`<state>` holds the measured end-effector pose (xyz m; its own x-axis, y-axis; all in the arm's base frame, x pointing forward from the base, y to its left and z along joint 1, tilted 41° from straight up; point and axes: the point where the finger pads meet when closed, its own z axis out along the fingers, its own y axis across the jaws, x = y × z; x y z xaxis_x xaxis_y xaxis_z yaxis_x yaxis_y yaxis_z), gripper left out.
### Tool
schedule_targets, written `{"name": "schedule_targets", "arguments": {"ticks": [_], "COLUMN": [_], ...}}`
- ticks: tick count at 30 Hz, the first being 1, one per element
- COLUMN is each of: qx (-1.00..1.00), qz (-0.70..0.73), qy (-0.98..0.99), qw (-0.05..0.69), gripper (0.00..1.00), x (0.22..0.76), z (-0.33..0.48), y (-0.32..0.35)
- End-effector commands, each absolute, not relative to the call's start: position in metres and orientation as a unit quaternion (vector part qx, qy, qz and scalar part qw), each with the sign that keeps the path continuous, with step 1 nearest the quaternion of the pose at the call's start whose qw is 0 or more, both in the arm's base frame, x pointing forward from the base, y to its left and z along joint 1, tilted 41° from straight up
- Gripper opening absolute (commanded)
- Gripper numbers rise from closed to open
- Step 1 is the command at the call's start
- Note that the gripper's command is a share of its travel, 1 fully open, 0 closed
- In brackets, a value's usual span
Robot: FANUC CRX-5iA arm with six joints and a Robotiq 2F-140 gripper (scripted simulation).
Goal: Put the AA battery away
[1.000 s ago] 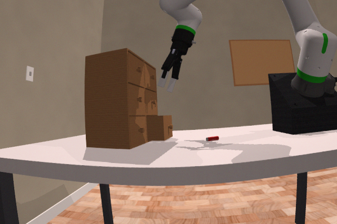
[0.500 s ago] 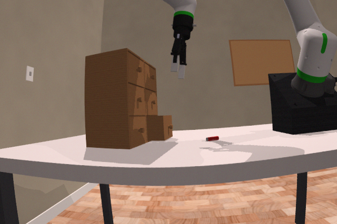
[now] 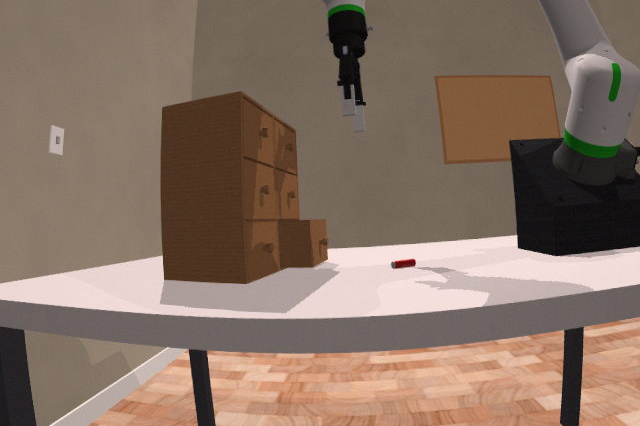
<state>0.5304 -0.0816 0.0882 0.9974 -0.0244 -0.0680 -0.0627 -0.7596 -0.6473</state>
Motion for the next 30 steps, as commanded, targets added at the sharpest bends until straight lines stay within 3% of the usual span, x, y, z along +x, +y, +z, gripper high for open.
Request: {"name": "schedule_targets", "arguments": {"ticks": [1,30], "qx": [-0.938,-0.936], "qz": [0.028,0.039], "qy": [0.023,0.051], "qw": [0.346,0.345], "gripper": [1.00,1.00], "x": [0.5301,0.5270], "z": [0.0883,0.0878], "y": [-0.0821,-0.0811]}}
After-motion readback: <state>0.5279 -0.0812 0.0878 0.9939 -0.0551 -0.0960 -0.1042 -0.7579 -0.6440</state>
